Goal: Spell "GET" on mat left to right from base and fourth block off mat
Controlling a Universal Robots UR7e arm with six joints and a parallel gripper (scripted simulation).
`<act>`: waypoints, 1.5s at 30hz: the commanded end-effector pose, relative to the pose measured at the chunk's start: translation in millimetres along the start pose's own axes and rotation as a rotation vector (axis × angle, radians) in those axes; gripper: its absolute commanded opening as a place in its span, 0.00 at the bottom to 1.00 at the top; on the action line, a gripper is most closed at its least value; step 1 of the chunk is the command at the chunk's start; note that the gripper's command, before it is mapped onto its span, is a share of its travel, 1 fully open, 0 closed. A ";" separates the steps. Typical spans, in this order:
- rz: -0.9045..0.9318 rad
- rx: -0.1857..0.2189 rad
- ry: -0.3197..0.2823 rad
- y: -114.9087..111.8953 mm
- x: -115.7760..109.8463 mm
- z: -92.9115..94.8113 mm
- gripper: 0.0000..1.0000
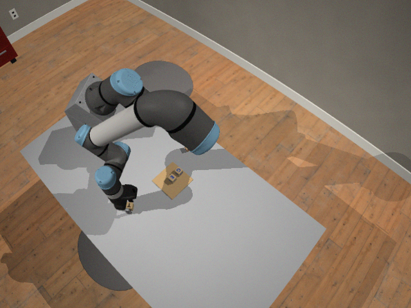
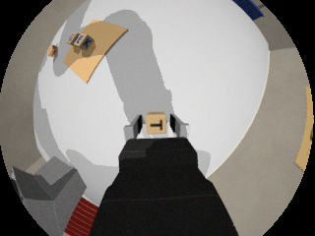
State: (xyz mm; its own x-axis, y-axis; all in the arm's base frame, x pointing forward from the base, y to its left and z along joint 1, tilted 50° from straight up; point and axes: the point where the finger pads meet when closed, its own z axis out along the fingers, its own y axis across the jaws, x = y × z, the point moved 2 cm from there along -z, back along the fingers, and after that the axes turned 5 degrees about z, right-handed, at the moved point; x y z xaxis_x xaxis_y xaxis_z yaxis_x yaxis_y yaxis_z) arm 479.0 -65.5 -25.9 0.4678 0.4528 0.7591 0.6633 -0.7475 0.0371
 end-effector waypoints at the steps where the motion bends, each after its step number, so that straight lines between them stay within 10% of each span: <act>1: -0.001 0.001 0.001 0.1 0.2 0.6 1.00; 26: -0.001 0.001 0.001 0.1 0.2 0.6 0.87; 27: -0.001 0.001 0.001 0.1 0.2 0.6 0.57; 45: -0.001 0.001 0.001 0.1 0.2 0.6 0.57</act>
State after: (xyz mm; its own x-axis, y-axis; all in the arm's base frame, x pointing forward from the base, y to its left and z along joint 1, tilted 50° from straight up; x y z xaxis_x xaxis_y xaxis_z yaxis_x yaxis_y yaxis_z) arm 479.0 -65.5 -25.9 0.4678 0.4528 0.7591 0.6633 -0.7475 0.0371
